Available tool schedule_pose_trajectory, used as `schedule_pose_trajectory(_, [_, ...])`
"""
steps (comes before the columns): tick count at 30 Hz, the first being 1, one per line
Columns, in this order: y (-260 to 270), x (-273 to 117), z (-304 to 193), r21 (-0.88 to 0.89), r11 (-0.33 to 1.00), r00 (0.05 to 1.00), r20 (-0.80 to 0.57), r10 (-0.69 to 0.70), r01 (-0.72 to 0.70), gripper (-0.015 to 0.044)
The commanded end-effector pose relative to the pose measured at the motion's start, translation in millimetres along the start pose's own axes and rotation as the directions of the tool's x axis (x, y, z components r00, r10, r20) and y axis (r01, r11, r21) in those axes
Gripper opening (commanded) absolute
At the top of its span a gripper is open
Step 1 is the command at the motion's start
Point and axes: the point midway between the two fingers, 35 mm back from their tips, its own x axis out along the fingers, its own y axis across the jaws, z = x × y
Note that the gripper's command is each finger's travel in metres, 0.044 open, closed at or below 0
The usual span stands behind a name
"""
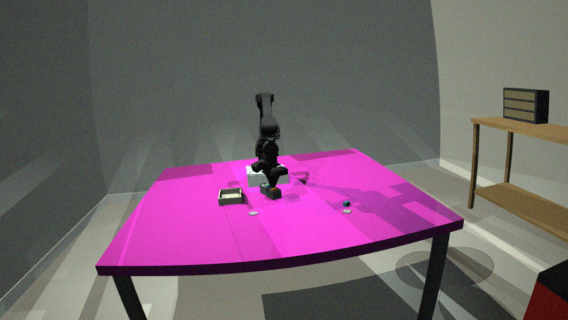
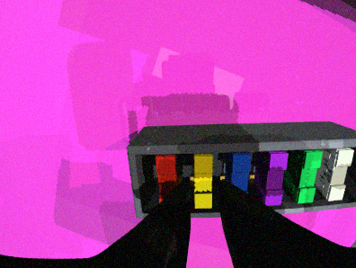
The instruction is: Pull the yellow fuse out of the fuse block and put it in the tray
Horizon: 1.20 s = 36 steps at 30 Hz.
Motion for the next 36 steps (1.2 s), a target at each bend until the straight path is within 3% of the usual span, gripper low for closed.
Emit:
schedule_pose_trajectory(1, [0.0,1.6,0.8,0.0,1.0,1.0,0.005,0.0,0.0,0.0066])
schedule_pose_trajectory(15, [0.0,10.0,0.8,0.0,1.0,1.0,0.005,0.0,0.0,0.0066])
schedule_pose_trajectory(25, [0.2,9.0,0.1,-0.002,1.0,1.0,0.0,0.0,0.0,0.0])
schedule_pose_trajectory(36, [0.4,5.8,0.3,-0.002,1.0,1.0,0.001,0.0,0.0,0.0])
